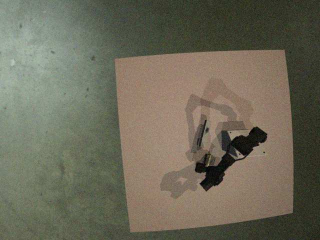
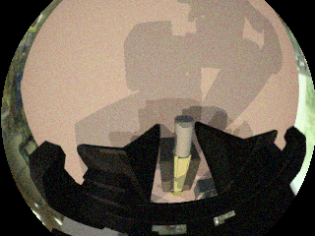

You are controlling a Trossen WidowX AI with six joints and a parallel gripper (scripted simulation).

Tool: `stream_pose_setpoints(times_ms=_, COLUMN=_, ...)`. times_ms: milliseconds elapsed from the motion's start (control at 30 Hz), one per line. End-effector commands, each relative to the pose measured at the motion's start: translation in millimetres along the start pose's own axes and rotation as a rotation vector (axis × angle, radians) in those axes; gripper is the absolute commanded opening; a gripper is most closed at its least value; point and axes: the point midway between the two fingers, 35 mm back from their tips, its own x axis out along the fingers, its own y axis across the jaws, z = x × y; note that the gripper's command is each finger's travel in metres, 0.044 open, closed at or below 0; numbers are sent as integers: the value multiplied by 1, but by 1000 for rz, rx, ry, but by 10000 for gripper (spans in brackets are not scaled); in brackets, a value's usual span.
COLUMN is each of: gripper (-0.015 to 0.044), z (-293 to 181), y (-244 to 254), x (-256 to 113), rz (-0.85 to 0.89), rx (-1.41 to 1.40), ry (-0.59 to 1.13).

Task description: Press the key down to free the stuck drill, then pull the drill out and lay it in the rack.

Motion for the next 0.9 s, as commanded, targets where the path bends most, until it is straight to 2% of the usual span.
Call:
stream_pose_setpoints(times_ms=0, gripper=315, z=0, y=1, x=0, rz=3, rx=-4, ry=1)
stream_pose_setpoints(times_ms=167, gripper=440, z=0, y=1, x=0, rz=3, rx=-4, ry=1)
stream_pose_setpoints(times_ms=867, gripper=440, z=0, y=1, x=-72, rz=8, rx=-1, ry=17)
